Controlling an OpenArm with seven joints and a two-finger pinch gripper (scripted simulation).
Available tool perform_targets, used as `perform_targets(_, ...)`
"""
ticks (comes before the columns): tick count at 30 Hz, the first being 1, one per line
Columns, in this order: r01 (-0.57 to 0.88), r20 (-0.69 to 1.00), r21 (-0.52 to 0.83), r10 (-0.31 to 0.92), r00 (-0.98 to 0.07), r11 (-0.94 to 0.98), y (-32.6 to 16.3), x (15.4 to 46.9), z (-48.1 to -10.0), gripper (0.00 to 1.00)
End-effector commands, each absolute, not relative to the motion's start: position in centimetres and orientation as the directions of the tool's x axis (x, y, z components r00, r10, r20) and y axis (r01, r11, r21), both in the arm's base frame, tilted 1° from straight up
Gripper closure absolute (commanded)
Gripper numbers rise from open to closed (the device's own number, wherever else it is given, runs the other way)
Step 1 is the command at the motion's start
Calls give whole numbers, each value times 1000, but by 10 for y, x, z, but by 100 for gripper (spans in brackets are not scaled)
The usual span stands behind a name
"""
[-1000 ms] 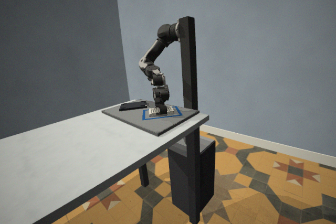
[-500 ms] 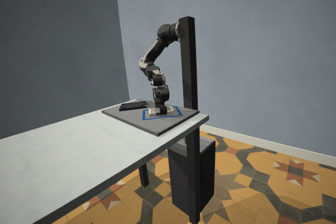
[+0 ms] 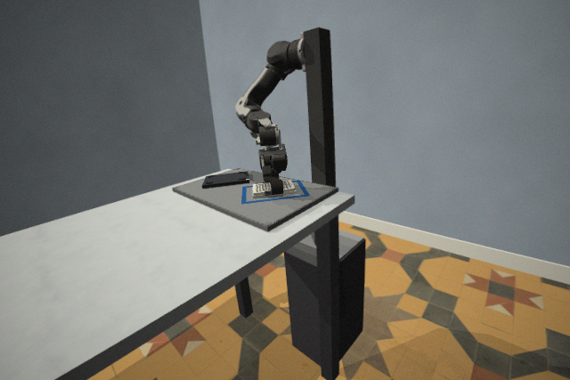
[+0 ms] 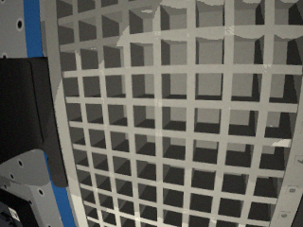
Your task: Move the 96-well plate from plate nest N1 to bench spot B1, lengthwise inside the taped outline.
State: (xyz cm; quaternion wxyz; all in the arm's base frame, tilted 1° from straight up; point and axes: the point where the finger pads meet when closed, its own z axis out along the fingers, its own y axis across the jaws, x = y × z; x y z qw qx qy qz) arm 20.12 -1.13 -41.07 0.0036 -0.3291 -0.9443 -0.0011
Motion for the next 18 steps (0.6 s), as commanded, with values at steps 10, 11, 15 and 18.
perform_targets(10,621,8,2,621,-783,783,-11,202,-410,23)
perform_targets(11,621,8,2,621,-783,783,-11,202,-410,23)
perform_targets(15,621,8,2,621,-783,783,-11,202,-410,23)
perform_targets(18,621,8,2,621,-783,783,-11,202,-410,23)
